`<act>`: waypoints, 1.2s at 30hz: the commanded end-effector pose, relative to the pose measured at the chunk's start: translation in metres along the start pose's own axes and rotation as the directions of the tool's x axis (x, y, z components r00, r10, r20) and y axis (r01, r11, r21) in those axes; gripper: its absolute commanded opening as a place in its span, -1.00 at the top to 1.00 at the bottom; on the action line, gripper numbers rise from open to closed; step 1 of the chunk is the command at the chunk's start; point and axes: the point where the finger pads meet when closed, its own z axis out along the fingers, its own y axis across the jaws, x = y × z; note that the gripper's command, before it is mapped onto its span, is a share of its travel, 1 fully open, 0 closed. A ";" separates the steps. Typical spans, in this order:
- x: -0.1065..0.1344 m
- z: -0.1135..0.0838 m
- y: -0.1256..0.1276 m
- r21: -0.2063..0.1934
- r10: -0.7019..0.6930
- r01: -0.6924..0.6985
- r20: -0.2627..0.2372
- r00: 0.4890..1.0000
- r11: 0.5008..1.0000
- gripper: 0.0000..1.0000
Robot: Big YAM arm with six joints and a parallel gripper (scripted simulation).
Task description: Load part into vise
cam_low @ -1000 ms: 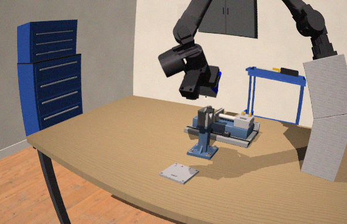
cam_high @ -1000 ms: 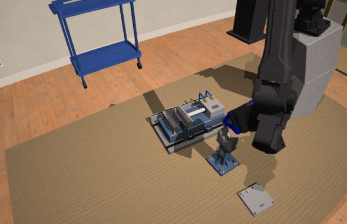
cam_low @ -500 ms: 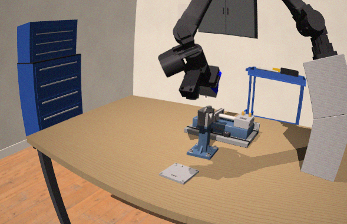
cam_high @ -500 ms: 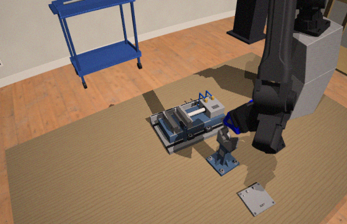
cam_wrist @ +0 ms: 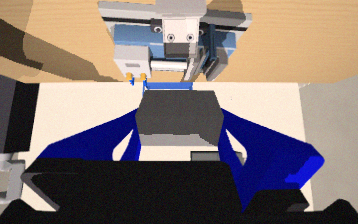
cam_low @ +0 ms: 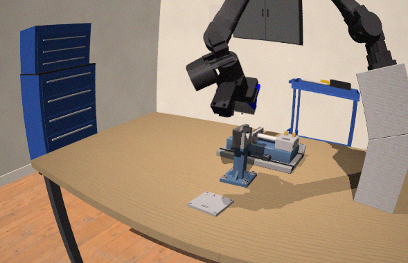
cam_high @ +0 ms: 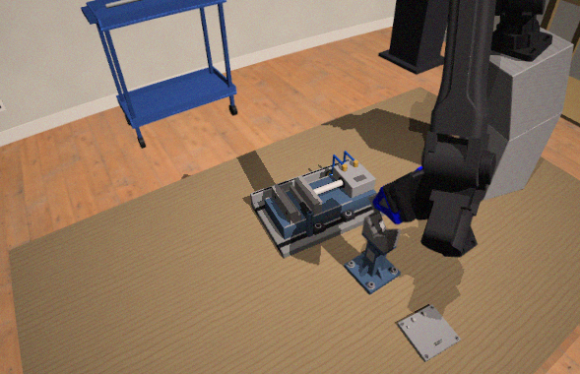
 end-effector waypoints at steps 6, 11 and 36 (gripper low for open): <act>-0.004 -0.014 -0.011 0.025 0.004 -0.004 0.003 1.000 1.000 1.00; -0.004 -0.014 -0.011 0.025 0.004 -0.004 0.002 1.000 1.000 1.00; -0.011 -0.008 -0.010 0.026 -0.008 0.008 0.003 1.000 1.000 1.00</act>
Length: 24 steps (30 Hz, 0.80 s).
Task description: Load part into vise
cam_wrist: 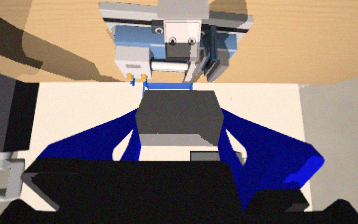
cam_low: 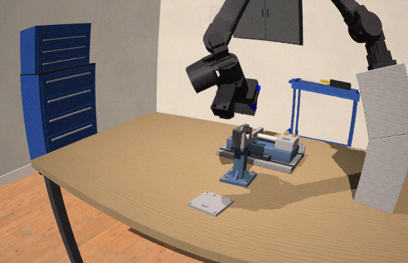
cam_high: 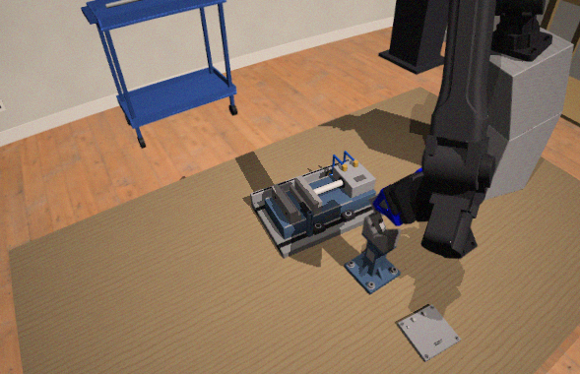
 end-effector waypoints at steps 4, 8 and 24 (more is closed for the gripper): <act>-0.008 -0.010 -0.015 0.036 0.010 -0.010 0.013 1.000 0.999 1.00; -0.010 -0.003 -0.013 0.028 0.008 -0.008 0.008 1.000 1.000 1.00; -0.016 0.016 -0.011 0.011 0.011 -0.011 -0.002 1.000 1.000 1.00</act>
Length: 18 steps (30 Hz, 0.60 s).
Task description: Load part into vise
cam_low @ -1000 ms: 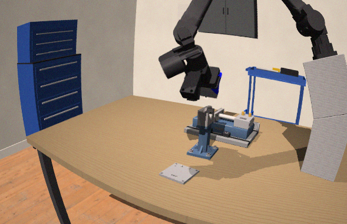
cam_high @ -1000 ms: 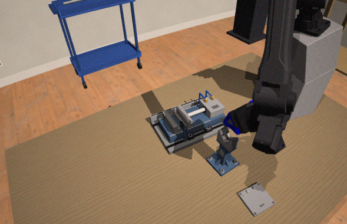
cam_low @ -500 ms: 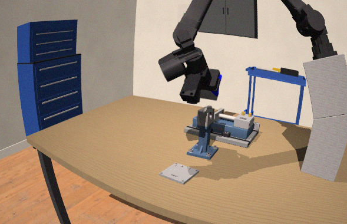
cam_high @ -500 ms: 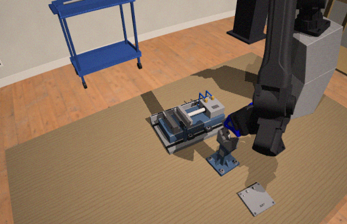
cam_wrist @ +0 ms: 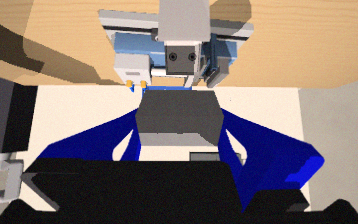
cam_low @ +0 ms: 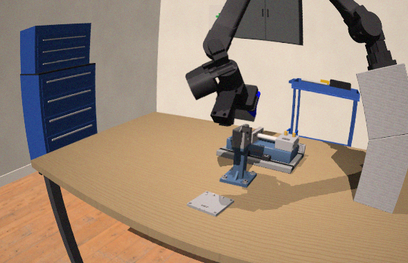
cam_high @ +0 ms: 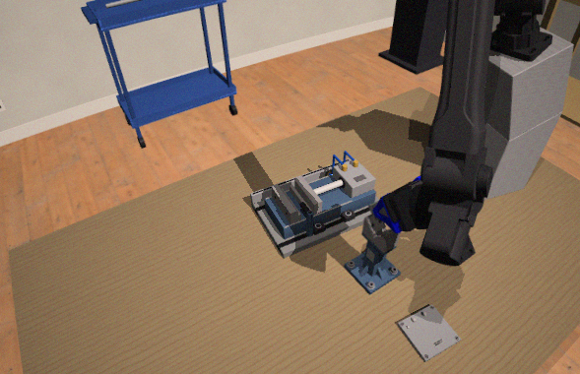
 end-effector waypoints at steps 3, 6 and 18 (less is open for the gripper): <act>-0.004 0.004 -0.013 0.014 0.018 -0.018 0.002 1.000 1.000 1.00; 0.004 -0.004 -0.024 0.029 0.048 -0.048 0.015 0.999 0.998 1.00; -0.015 0.018 -0.012 0.010 0.018 -0.018 -0.001 1.000 1.000 1.00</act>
